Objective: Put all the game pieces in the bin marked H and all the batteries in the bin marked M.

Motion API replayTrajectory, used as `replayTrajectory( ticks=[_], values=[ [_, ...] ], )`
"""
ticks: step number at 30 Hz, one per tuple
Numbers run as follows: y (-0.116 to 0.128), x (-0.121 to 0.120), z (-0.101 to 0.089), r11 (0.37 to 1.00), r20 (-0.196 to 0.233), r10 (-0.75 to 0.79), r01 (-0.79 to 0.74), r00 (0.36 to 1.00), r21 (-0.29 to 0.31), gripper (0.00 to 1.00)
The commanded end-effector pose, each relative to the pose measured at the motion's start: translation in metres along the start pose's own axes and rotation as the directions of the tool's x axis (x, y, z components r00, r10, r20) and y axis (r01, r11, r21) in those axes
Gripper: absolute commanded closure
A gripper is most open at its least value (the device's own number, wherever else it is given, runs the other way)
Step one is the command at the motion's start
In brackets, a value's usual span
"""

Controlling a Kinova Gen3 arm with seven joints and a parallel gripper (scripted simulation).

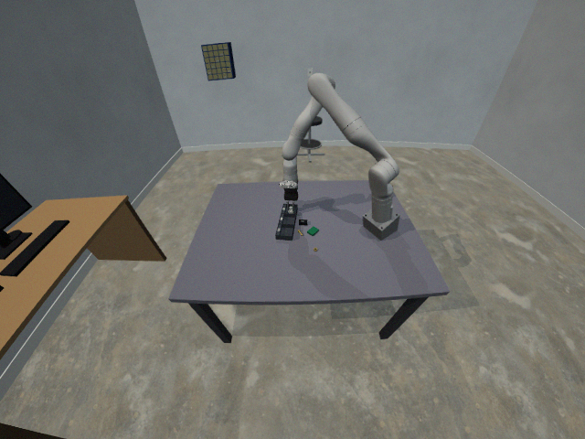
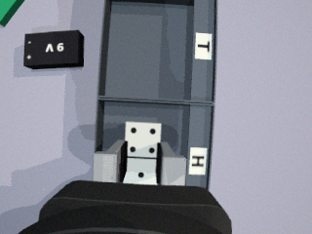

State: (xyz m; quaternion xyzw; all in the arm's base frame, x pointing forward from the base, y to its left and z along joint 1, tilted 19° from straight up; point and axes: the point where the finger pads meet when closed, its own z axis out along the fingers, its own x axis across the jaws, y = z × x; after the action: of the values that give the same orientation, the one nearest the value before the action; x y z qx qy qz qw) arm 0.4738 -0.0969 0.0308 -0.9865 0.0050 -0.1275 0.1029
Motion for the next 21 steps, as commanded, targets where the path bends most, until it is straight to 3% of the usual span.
replayTrajectory(
  ticks=[1,2,21],
  values=[
    [0.0005,0.0006,-0.0006,1.000,-0.001,0.000,0.000,1.000,-0.001,0.51],
    [0.0005,0.0006,-0.0006,1.000,-0.001,0.000,0.000,1.000,-0.001,0.35],
    [0.0005,0.0006,-0.0032,1.000,-0.001,0.000,0.000,1.000,-0.001,0.35]
  ],
)
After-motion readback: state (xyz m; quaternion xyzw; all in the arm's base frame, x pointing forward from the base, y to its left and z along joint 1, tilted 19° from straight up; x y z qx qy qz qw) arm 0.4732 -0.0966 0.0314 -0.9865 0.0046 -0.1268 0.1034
